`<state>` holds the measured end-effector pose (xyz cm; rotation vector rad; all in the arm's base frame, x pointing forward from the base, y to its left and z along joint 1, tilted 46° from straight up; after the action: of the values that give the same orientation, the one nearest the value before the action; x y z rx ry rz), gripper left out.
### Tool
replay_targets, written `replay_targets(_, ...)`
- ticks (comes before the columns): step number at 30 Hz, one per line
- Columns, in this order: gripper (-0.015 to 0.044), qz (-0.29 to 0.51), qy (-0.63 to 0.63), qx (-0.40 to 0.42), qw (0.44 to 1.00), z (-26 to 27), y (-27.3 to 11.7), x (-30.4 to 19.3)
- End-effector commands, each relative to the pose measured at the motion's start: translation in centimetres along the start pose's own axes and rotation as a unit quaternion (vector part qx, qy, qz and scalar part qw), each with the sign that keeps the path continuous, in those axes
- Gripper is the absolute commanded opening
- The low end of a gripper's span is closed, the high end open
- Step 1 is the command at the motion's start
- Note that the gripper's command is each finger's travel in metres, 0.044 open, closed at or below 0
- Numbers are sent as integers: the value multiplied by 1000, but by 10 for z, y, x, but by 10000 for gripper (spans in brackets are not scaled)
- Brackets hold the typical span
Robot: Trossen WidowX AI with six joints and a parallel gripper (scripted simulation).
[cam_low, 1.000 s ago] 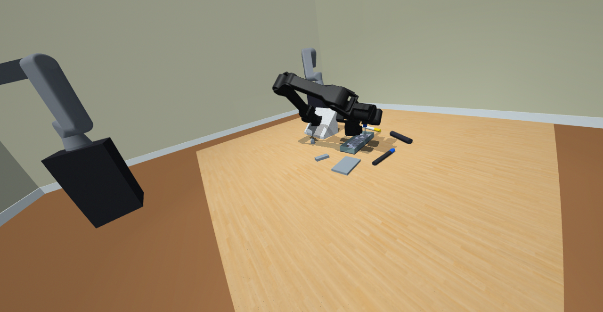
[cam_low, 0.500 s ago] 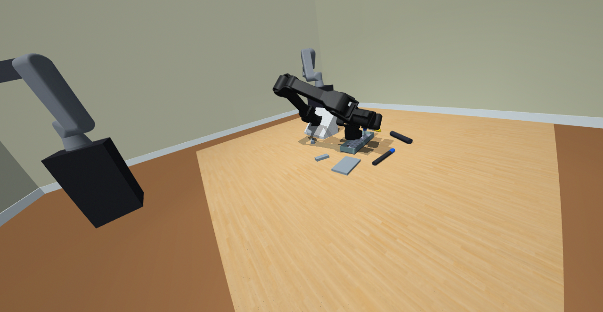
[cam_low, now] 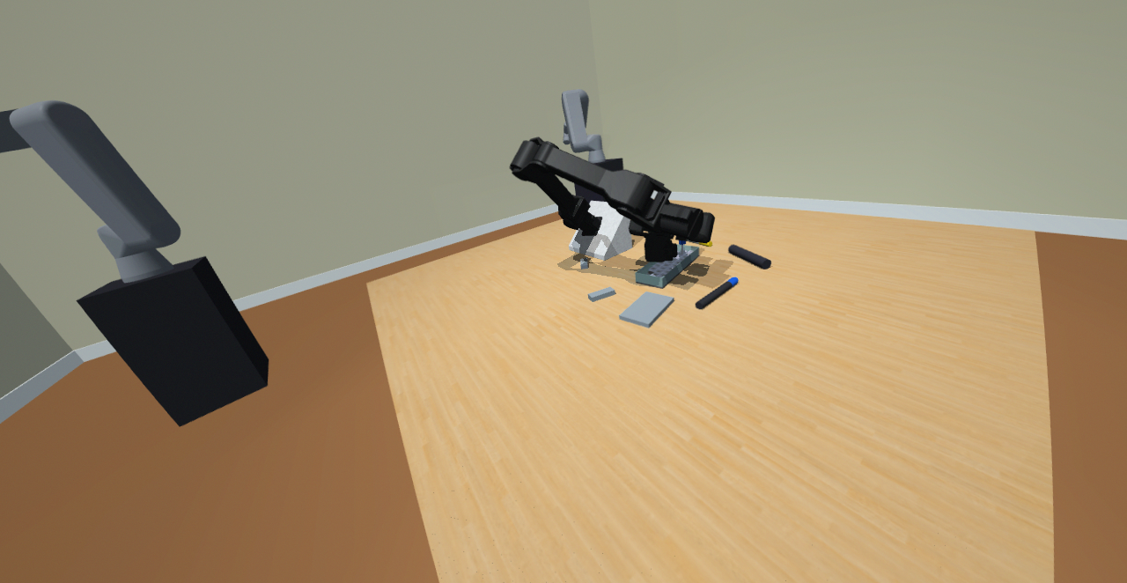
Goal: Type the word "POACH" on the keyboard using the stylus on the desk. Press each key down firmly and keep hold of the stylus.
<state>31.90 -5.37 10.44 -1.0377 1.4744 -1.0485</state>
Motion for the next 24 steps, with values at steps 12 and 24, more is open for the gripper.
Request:
replay_targets(12,81,0,-2,-2,1000,-1,3,3)
replay_targets(24,81,-1,-2,-2,1000,0,7,9)
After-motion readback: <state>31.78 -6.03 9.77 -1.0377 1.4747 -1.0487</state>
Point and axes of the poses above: the point midway between the two fingers, 35 mm back from their tips, its own y axis out along the fingers, its own z axis across the jaws, x = y × z, the point moved 8 cm from there along -y, back along the fingers, and after that the axes turned 2 degrees about y, right-handed, at the moved point
